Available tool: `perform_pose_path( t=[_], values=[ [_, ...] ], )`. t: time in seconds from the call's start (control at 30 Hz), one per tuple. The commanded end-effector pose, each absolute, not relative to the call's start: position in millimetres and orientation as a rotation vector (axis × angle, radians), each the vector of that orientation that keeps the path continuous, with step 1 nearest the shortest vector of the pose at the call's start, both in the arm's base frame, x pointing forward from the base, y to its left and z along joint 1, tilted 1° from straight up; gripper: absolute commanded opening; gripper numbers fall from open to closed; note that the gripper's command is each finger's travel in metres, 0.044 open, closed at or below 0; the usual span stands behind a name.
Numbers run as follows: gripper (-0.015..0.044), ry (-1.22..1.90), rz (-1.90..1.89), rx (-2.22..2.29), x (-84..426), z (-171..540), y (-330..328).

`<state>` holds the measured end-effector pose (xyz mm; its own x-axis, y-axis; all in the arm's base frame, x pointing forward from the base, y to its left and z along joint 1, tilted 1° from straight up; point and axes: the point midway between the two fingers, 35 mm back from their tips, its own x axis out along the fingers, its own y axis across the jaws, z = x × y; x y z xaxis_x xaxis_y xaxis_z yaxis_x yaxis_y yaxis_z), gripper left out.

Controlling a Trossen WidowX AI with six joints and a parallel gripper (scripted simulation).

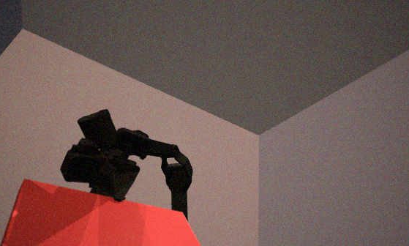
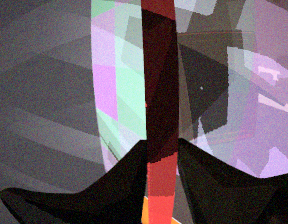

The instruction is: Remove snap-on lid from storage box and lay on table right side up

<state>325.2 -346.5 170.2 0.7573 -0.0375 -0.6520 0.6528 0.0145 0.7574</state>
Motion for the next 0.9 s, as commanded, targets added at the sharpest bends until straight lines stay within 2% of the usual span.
perform_pose_path(
  t=[0.0,0.87],
  values=[
    [0.0,0.526,-0.564,1.468,326.4,169.3,-346.3],
    [0.0,0.526,-0.564,1.468,326.4,148.5,-347.1]
  ],
)
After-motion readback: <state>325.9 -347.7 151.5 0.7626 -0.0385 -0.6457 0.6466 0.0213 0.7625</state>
